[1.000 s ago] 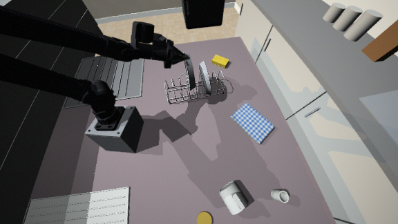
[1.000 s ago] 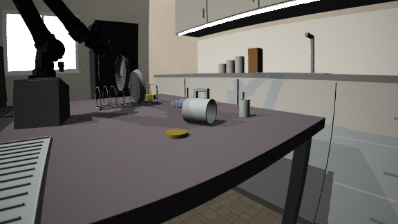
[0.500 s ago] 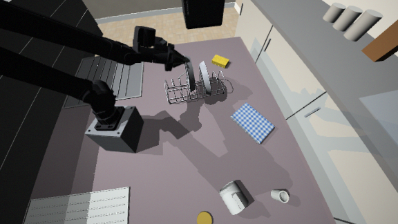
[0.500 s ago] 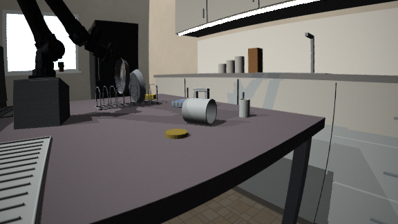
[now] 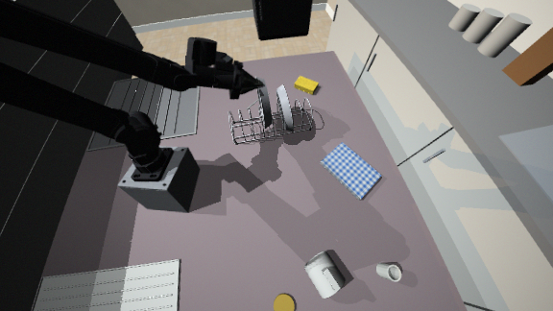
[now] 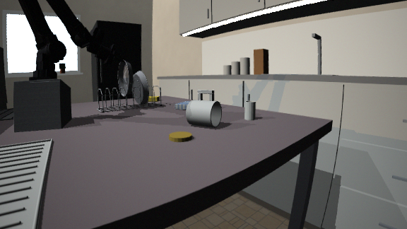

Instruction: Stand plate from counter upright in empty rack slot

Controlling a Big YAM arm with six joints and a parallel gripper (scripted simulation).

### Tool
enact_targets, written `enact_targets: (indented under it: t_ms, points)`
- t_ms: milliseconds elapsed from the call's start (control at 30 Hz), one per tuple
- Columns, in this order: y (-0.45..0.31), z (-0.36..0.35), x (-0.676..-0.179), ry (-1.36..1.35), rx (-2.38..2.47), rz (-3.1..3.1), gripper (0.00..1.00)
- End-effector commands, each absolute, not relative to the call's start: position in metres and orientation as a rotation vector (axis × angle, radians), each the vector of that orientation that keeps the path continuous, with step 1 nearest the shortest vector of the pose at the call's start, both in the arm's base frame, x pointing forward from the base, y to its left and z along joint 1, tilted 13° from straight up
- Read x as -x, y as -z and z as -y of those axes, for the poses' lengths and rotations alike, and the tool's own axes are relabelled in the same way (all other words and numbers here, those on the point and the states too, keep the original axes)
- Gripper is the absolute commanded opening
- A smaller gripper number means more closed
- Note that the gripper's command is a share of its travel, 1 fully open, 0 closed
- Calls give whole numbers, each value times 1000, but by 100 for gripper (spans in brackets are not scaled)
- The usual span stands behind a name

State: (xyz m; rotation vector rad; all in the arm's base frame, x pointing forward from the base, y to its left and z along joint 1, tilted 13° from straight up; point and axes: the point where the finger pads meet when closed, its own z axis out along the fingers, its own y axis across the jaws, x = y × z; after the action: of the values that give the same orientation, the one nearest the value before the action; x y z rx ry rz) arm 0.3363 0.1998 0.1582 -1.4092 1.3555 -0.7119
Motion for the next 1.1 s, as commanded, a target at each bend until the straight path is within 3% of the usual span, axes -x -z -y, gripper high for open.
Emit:
enact_targets:
  t_ms: [0, 1067]
  points:
    - [-166, -206, -339, 704, 1381, -1343, 0]
    - [-133, -212, -336, 702, 1395, -1347, 0]
